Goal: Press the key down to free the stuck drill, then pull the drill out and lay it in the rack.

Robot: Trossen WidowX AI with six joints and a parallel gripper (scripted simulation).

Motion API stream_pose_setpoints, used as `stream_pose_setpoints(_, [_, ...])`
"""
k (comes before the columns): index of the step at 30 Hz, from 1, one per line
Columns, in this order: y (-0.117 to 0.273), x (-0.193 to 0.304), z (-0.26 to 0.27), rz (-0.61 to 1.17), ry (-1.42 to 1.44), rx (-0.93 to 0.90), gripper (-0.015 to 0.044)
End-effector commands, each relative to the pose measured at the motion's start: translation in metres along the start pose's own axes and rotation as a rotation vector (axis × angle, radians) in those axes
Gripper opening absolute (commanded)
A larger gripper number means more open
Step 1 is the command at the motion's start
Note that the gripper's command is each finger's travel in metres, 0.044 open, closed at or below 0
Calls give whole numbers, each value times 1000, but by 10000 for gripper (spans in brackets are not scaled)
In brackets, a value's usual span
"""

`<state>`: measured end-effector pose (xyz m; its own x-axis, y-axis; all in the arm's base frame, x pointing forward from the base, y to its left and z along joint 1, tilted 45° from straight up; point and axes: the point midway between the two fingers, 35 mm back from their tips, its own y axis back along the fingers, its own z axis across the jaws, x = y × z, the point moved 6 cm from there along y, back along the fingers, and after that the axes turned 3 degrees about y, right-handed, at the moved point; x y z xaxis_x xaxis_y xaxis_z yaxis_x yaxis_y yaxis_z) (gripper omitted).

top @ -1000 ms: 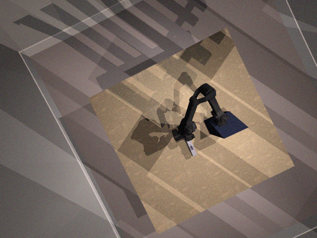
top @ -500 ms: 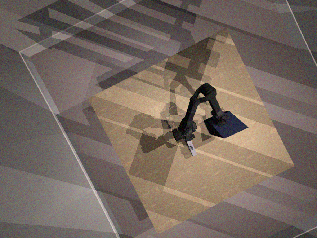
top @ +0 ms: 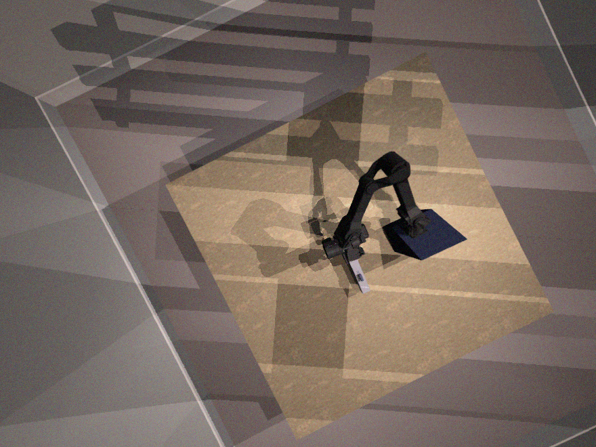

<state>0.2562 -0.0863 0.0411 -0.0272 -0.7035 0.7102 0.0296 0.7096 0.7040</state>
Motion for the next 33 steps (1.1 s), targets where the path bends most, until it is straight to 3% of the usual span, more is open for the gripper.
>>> stream_pose_setpoints(1, [1, 6, 0, 2, 3, 3, 0])
stream_pose_setpoints(33, [5, 49, 1, 3, 3, 3, 0])
